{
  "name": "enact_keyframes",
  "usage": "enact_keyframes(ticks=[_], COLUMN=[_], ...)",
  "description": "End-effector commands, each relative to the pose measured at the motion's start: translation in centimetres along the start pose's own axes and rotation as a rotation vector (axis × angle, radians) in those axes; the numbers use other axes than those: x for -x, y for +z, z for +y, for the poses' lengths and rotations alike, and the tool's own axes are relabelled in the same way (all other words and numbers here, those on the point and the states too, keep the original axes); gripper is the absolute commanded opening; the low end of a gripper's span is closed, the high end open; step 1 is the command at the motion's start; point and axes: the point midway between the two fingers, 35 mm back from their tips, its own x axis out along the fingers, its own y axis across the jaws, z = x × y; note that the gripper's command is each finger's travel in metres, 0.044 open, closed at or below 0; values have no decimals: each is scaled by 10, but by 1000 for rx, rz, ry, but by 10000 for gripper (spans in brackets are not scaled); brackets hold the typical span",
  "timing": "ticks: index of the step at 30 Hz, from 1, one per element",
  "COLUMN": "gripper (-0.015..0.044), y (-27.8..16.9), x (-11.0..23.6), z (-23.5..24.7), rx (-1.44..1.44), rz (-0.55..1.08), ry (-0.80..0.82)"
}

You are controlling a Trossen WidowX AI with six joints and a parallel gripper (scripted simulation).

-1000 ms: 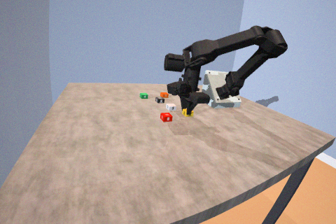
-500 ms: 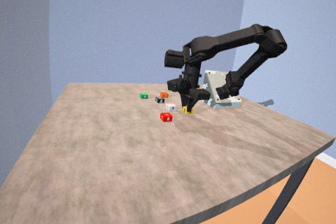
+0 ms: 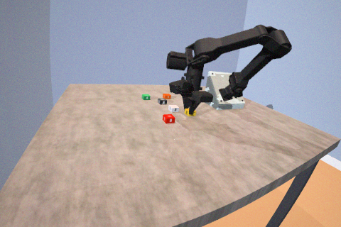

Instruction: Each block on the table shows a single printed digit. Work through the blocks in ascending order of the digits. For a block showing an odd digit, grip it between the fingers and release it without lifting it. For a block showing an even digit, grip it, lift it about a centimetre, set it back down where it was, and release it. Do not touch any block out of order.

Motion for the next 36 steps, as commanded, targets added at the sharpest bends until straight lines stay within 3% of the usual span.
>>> enact_keyframes(ticks=[1,15,26,36], gripper=[120,120,400,400], y=[-2,-2,-2,-2], x=[-6,-11,-11,26], z=[0,0,0,0], rx=[-5,-5,-5,-5], rz=[7,7,7,7], ry=[2,2,2,1])
